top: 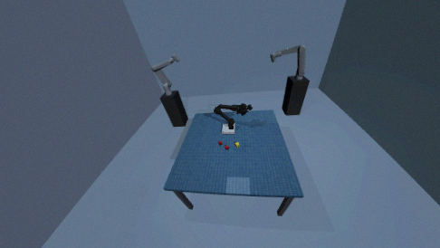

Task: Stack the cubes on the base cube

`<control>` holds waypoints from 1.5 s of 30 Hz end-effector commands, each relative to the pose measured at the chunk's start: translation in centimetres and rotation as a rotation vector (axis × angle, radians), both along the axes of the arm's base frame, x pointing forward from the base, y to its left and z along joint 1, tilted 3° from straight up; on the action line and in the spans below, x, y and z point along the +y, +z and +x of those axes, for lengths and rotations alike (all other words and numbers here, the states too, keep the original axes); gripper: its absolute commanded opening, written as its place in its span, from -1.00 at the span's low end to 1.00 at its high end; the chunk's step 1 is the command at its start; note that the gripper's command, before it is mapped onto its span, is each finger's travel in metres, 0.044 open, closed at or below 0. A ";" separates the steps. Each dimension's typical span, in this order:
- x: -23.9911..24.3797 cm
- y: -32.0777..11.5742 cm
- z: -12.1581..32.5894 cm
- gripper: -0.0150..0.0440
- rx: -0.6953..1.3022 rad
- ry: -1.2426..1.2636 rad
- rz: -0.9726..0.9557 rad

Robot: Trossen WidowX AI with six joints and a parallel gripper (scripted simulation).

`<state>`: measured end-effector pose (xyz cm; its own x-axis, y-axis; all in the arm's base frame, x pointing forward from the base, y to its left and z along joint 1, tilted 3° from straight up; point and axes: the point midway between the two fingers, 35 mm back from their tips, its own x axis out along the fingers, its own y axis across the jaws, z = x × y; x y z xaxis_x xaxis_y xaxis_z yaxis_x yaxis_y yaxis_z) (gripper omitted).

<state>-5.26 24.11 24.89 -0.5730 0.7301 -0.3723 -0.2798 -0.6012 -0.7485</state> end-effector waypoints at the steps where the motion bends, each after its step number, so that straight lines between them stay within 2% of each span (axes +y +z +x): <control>1: 0.1 0.0 0.1 0.78 0.000 -0.007 -0.004; 5: 1.3 -0.4 3.2 0.42 0.001 -0.146 -0.074; 14: 2.3 -1.9 12.3 0.41 0.026 -0.518 -0.268; 22: 0.4 -3.4 20.3 0.41 0.074 -0.838 -0.442; 34: -7.1 -6.0 30.6 0.41 0.193 -1.288 -0.711; 45: -17.7 -8.5 36.4 0.41 0.358 -1.656 -0.969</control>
